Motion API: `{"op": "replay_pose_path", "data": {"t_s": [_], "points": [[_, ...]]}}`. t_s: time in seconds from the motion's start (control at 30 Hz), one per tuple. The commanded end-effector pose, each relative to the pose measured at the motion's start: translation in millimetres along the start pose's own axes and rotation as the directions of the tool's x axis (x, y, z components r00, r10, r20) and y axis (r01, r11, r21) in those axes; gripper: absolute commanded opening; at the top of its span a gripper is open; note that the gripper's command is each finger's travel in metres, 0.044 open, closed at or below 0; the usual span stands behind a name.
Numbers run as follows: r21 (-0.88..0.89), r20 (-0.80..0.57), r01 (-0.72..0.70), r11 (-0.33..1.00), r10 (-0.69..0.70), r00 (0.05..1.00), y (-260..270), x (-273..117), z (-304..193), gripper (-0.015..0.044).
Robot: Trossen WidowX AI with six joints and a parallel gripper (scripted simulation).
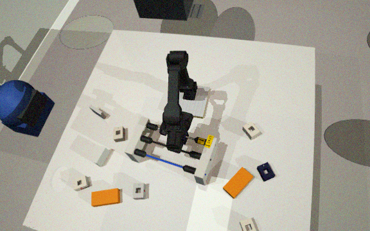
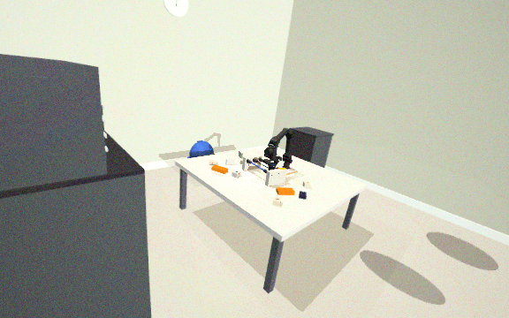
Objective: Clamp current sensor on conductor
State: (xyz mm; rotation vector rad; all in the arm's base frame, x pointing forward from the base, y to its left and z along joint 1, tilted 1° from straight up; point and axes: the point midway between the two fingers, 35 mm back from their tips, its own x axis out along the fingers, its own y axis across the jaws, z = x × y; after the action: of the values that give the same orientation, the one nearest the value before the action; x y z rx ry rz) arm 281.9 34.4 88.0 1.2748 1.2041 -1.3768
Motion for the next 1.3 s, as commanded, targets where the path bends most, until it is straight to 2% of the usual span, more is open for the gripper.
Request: {"op": "replay_pose_path", "data": {"t_s": [0.0, 0.9, 1.13, 1.27], "points": [[0.000, 0.000, 0.000, 1.000, 0.000, 1.000, 0.1, -0.3, 0.0, 0.0264], [0.000, 0.000, 0.000, 1.000, 0.000, 1.000, 0.1, -0.3, 0.0, 0.0264], [0.000, 0.000, 0.000, 1.000, 0.000, 1.000, 0.1, -0.3, 0.0, 0.0440], [0.000, 0.000, 0.000, 1.000, 0.000, 1.000, 0.1, -0.3, 0.0, 0.0440]]}}
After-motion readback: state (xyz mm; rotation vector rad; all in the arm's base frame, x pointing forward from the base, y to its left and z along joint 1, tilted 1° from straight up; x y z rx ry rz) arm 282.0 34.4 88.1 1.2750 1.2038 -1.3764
